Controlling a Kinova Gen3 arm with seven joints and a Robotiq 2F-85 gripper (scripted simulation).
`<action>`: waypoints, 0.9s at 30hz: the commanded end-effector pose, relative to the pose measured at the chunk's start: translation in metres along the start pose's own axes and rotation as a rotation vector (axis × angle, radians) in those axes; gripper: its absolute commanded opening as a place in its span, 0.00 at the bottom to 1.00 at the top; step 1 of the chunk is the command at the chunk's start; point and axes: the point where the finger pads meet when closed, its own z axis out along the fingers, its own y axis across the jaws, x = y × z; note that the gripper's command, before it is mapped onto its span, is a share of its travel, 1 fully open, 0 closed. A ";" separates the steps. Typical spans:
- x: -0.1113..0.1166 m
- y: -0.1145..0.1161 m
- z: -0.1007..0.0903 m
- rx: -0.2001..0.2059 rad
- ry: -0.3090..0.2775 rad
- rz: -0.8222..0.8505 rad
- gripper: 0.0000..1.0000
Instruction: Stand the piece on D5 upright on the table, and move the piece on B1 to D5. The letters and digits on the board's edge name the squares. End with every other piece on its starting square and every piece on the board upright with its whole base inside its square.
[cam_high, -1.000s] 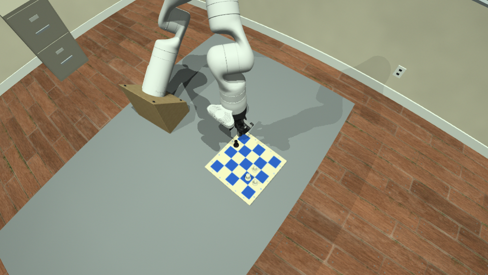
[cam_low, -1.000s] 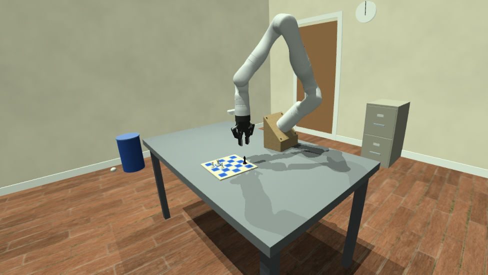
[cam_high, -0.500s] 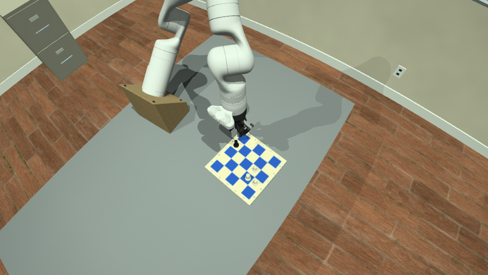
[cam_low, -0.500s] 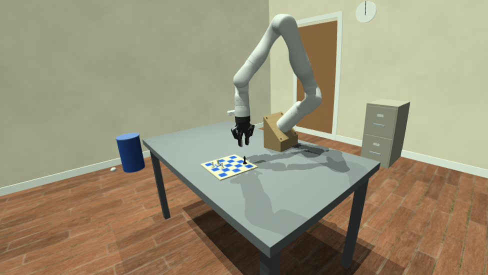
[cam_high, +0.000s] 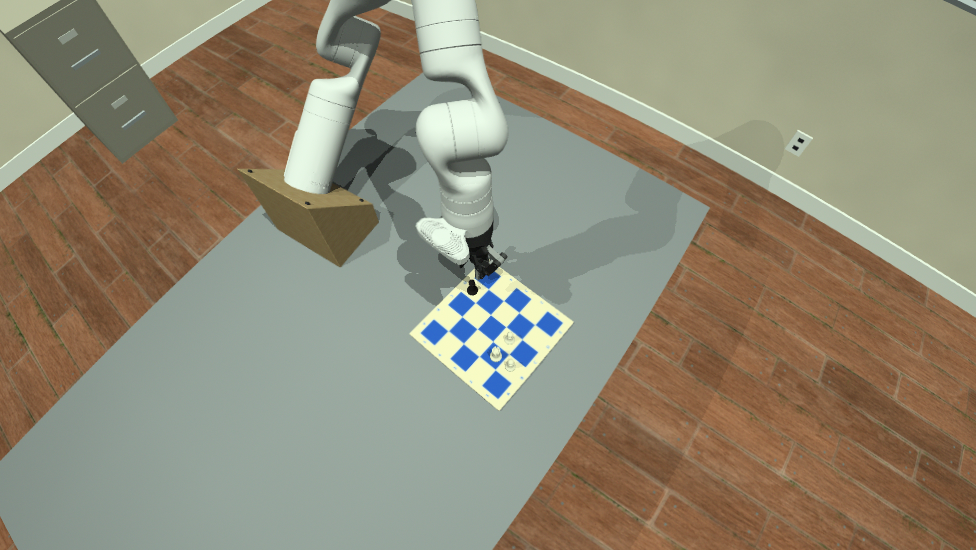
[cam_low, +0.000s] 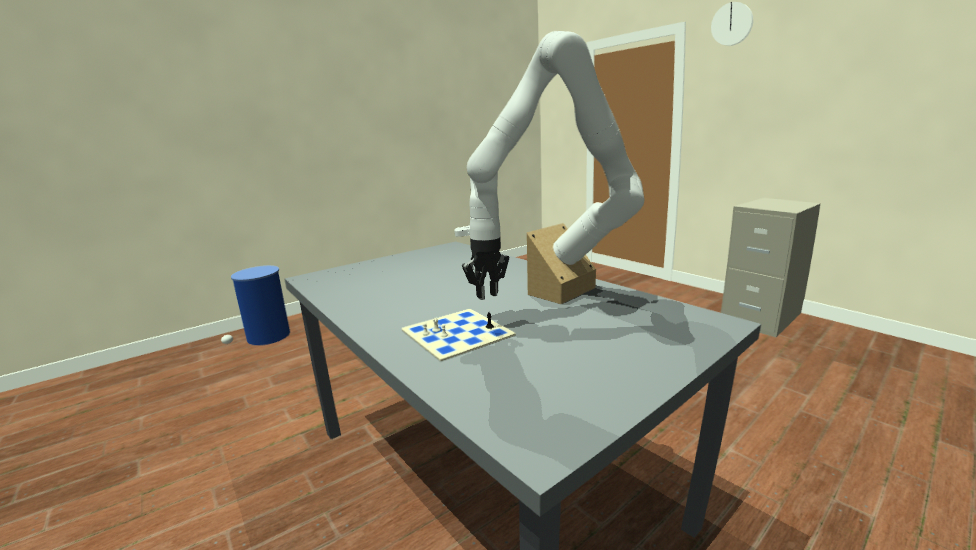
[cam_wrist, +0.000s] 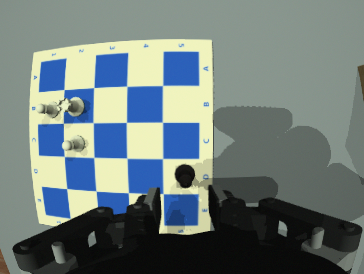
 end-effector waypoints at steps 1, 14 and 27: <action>0.000 0.001 0.005 -0.005 -0.003 0.001 0.37; 0.000 0.002 0.022 -0.005 -0.003 0.001 0.37; 0.000 0.002 0.031 -0.005 -0.003 0.001 0.37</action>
